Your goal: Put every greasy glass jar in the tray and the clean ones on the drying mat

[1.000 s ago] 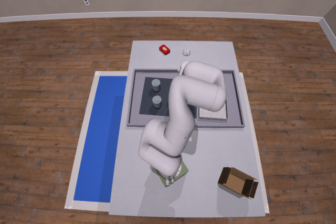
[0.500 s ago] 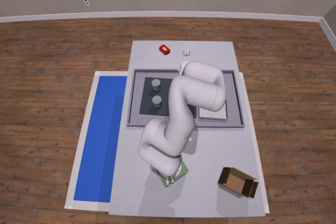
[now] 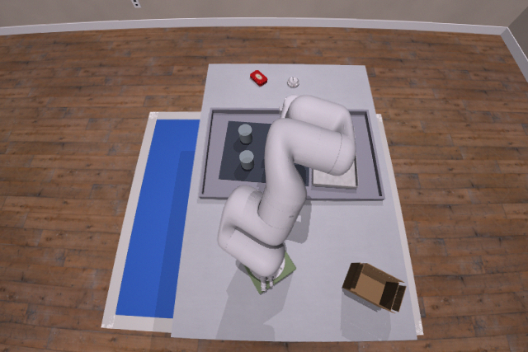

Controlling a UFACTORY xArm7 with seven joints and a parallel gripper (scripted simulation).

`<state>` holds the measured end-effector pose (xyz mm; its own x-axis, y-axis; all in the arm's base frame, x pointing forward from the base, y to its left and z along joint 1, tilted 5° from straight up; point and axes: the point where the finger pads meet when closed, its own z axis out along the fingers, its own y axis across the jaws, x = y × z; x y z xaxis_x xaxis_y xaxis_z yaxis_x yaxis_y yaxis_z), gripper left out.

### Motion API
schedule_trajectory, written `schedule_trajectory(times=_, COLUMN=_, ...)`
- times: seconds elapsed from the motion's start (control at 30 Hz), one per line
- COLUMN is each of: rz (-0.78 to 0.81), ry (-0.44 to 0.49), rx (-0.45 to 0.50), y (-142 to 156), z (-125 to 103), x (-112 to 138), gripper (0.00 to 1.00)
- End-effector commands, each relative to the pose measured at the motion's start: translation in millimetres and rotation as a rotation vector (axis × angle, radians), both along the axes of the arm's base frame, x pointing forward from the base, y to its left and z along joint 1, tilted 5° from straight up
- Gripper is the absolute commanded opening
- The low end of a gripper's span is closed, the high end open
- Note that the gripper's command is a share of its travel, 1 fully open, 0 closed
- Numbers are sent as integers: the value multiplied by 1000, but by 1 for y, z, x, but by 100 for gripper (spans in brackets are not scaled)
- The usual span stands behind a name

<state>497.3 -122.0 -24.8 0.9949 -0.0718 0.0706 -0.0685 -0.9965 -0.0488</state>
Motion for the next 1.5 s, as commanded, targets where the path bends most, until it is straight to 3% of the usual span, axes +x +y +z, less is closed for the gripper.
schedule_trajectory(times=0.0, rz=0, ry=-4, rx=-1, y=-1, z=2, x=2, gripper=0)
schedule_trajectory(times=1.47, rz=0, ry=-4, rx=-1, y=-1, z=5, x=4, gripper=0)
